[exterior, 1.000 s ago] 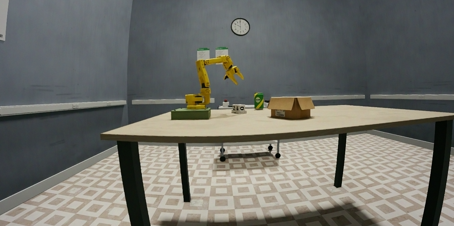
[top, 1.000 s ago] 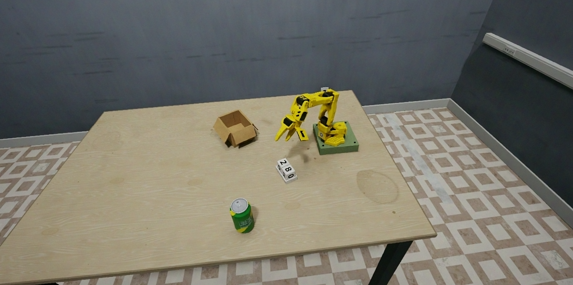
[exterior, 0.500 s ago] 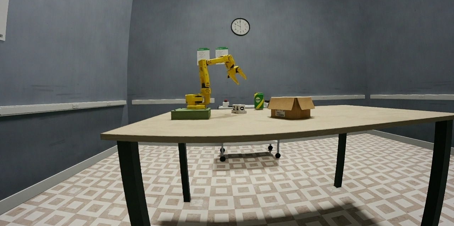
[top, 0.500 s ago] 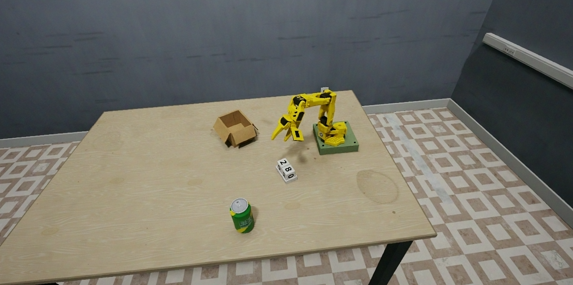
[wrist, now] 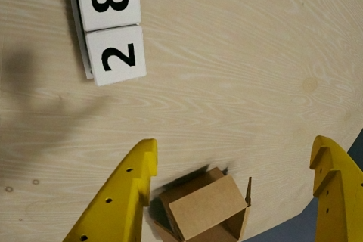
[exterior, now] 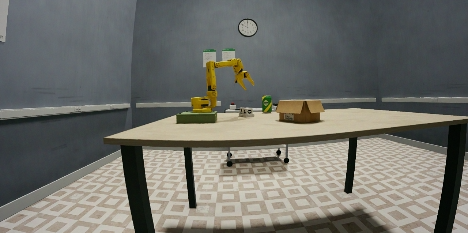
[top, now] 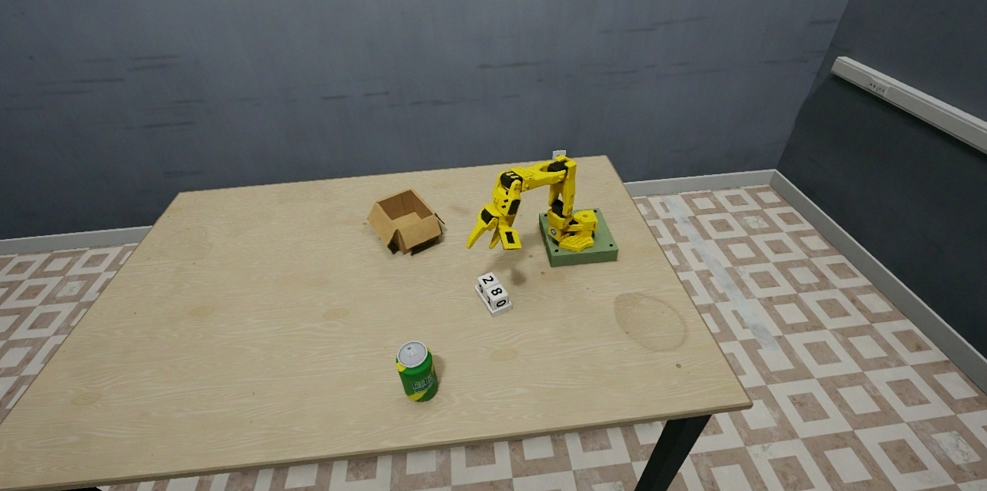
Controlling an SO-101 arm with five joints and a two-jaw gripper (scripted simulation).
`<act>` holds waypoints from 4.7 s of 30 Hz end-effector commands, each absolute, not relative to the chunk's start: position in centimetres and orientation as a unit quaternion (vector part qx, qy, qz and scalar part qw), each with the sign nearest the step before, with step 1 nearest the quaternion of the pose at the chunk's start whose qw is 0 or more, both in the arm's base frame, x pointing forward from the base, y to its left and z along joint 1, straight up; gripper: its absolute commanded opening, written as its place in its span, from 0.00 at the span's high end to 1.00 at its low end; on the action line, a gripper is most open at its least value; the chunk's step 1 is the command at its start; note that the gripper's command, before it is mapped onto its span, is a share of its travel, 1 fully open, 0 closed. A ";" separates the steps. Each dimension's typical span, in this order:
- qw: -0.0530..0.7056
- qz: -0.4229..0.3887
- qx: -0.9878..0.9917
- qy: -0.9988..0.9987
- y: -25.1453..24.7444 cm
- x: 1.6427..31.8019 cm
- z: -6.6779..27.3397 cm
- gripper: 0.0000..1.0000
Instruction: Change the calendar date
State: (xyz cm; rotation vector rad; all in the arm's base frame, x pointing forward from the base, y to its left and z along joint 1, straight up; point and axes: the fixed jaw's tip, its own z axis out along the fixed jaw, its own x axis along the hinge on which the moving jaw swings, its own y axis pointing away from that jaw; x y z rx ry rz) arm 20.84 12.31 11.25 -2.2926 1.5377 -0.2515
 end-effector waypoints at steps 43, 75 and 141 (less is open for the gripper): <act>-0.008 0.004 -0.822 0.569 11.1 19.2 2.8 0.65; -0.008 0.004 -0.822 0.569 11.2 19.2 1.8 0.65; -0.008 0.004 -0.822 0.569 11.3 19.6 -1.2 0.72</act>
